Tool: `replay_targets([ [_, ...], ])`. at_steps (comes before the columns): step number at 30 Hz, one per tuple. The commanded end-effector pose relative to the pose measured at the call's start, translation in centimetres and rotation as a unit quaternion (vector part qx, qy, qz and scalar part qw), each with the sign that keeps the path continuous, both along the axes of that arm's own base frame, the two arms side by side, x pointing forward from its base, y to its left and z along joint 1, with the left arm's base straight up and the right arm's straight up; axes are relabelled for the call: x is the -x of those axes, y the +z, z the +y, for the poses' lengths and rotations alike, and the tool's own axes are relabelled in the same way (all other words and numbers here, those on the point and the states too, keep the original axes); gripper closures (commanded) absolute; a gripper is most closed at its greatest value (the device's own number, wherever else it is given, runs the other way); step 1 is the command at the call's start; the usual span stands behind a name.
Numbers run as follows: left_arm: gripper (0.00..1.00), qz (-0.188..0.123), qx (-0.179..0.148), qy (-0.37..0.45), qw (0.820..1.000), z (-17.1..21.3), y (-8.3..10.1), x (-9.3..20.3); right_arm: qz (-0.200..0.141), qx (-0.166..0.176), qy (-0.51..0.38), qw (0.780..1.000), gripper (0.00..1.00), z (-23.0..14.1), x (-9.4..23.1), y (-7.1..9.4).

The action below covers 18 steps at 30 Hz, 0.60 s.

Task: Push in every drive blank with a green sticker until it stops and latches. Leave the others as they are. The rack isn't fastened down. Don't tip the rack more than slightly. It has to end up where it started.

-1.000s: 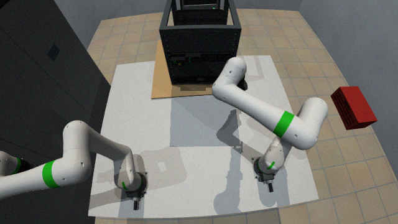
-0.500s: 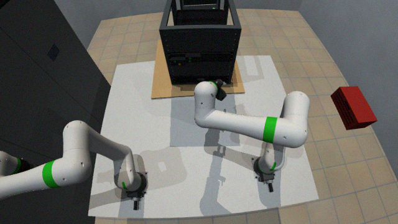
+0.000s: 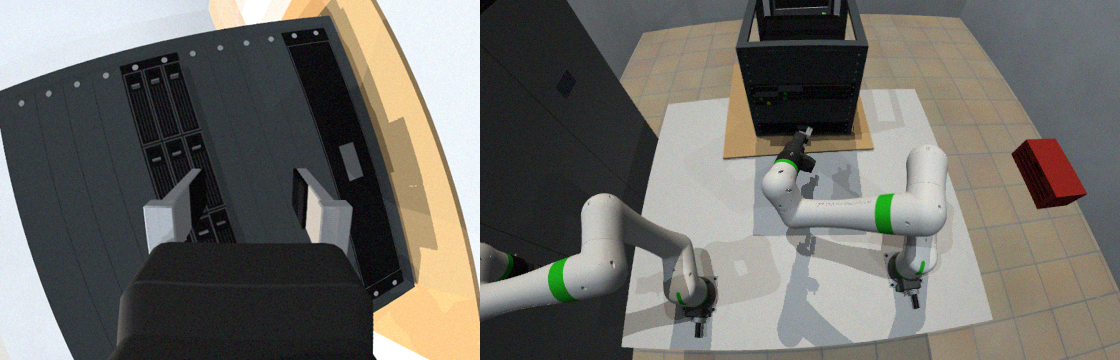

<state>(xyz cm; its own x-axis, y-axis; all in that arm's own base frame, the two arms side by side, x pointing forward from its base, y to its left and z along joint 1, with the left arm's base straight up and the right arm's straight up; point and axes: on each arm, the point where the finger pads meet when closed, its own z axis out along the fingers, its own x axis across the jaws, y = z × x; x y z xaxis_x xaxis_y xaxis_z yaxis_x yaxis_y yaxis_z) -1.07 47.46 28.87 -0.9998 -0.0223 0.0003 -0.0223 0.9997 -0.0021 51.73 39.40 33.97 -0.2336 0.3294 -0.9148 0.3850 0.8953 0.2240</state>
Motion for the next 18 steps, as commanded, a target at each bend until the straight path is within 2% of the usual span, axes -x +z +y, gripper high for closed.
replay_targets([
  [1,0.0,0.0,-0.001,0.0,1.0,0.0,0.1,0.0,-0.043,0.042,0.038,0.997,0.0,3.4,-0.7,0.7],
  [8,0.0,0.0,-0.001,0.0,1.0,0.0,0.1,0.0,-0.092,0.095,0.087,0.987,0.0,7.9,-1.2,1.3],
  [10,0.0,0.0,-0.001,0.0,1.0,0.0,0.1,0.0,-0.092,0.095,0.087,0.987,0.0,7.9,-1.2,1.3],
  [18,0.0,0.0,-0.001,0.0,1.0,0.0,0.1,0.0,-0.126,0.131,0.121,0.976,0.0,11.0,-1.6,1.7],
])
